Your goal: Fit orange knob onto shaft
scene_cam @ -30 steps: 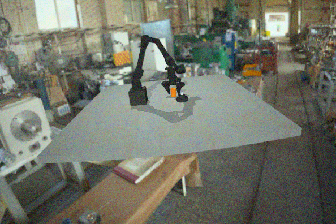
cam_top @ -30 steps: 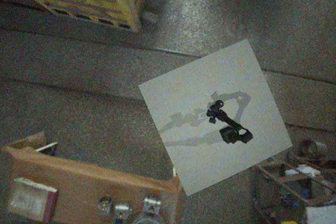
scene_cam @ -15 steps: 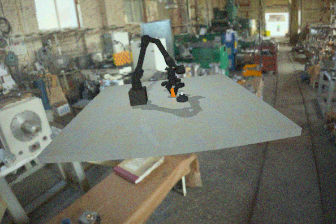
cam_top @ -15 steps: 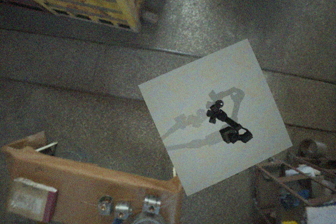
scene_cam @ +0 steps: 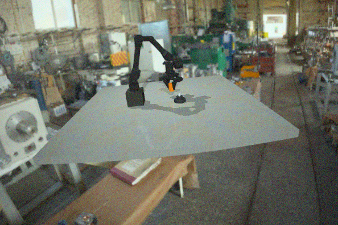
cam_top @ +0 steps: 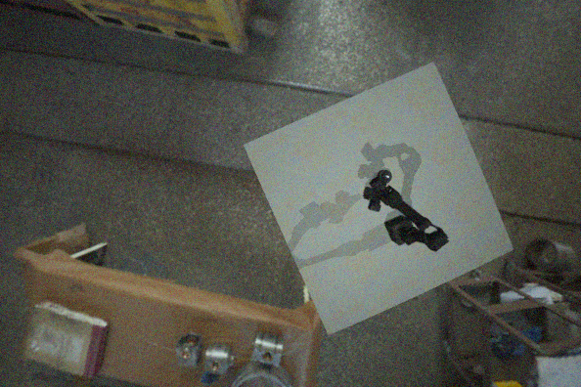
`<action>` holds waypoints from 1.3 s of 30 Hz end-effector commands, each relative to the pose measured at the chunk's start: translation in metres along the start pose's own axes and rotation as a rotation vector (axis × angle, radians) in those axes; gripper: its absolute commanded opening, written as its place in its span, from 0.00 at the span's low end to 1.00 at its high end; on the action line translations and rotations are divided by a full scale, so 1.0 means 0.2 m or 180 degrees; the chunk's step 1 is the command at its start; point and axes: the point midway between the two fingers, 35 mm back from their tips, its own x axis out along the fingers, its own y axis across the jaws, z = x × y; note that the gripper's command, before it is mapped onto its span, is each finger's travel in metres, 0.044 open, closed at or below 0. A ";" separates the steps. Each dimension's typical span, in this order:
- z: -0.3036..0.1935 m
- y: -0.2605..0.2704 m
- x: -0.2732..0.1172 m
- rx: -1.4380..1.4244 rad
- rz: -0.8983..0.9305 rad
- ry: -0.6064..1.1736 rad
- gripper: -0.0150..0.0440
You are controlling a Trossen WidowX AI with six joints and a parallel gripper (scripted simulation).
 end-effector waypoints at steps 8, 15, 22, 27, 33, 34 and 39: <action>-0.03 0.05 -0.40 0.0097 0.0008 0.0040 0.25; -0.04 0.07 -0.44 0.0101 -0.0018 0.0045 0.25; -0.01 0.09 -0.49 0.0081 -0.0415 0.0041 0.25; 0.01 0.12 -0.54 0.0078 -0.0764 0.0042 0.25; 0.04 0.15 -0.61 0.0076 -0.1175 0.0045 0.25; 0.04 0.16 -0.62 0.0076 -0.1243 0.0046 0.25; 0.07 0.18 -0.67 0.0076 -0.1585 0.0049 0.25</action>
